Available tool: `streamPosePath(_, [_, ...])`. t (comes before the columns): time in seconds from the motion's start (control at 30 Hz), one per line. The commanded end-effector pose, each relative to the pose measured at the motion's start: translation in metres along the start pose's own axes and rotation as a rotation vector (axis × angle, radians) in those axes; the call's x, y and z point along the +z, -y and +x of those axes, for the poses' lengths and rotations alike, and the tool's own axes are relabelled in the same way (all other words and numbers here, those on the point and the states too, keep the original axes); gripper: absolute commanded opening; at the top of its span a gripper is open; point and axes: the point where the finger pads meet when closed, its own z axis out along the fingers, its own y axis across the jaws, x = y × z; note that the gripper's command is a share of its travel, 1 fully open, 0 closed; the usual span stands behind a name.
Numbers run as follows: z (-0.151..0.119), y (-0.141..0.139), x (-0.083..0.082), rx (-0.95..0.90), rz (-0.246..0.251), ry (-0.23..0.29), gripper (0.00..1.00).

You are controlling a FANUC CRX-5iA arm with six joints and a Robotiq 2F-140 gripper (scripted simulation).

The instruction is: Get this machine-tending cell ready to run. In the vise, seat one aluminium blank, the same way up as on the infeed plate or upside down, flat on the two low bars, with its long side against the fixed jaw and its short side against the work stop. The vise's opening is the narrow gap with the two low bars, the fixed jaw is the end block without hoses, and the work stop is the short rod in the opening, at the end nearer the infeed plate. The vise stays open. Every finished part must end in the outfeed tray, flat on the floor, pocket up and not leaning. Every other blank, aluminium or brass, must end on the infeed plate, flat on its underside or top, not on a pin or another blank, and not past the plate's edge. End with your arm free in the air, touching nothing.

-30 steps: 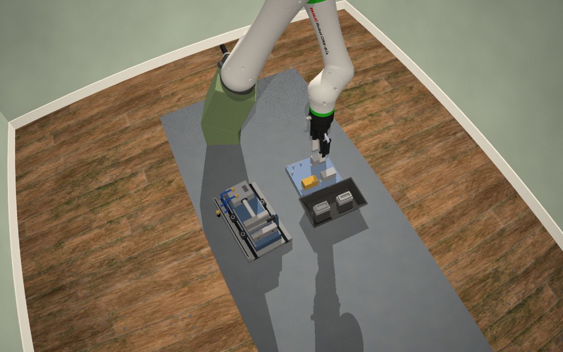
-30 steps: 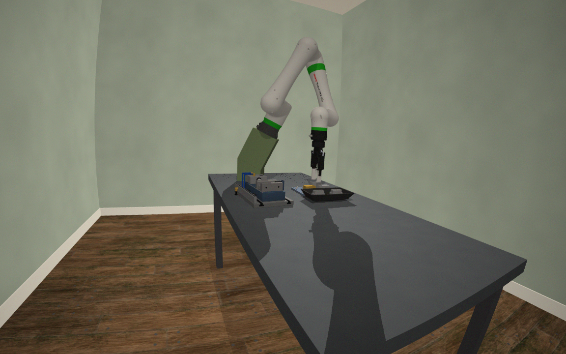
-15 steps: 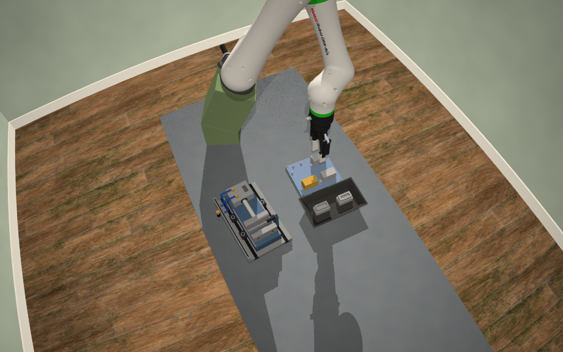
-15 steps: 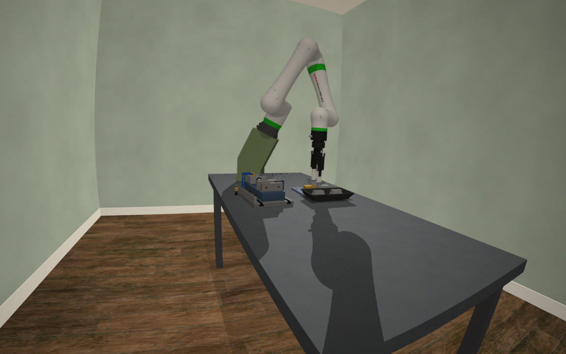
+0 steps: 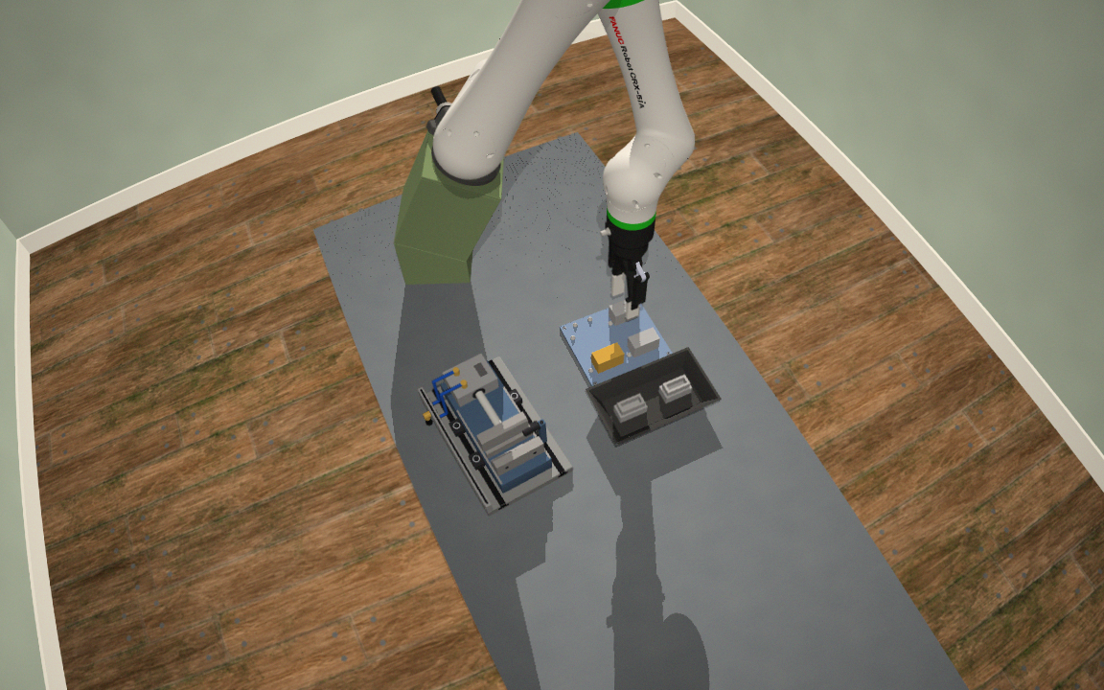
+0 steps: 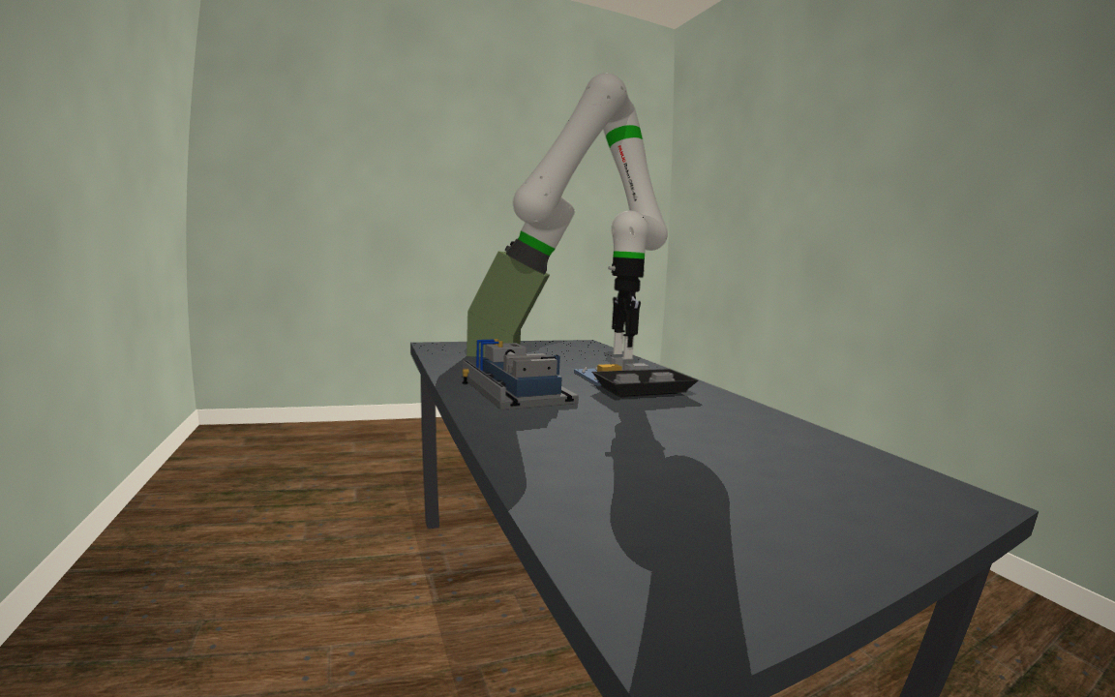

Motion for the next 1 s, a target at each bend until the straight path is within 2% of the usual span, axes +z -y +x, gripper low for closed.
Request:
streamPosePath(0.0, [0.0, -0.0002, -0.0001, 0.0, 0.0, 0.0, 0.4])
streamPosePath(0.97, [0.0, -0.0002, 0.0017, 0.0, 0.0, 0.0, 0.4])
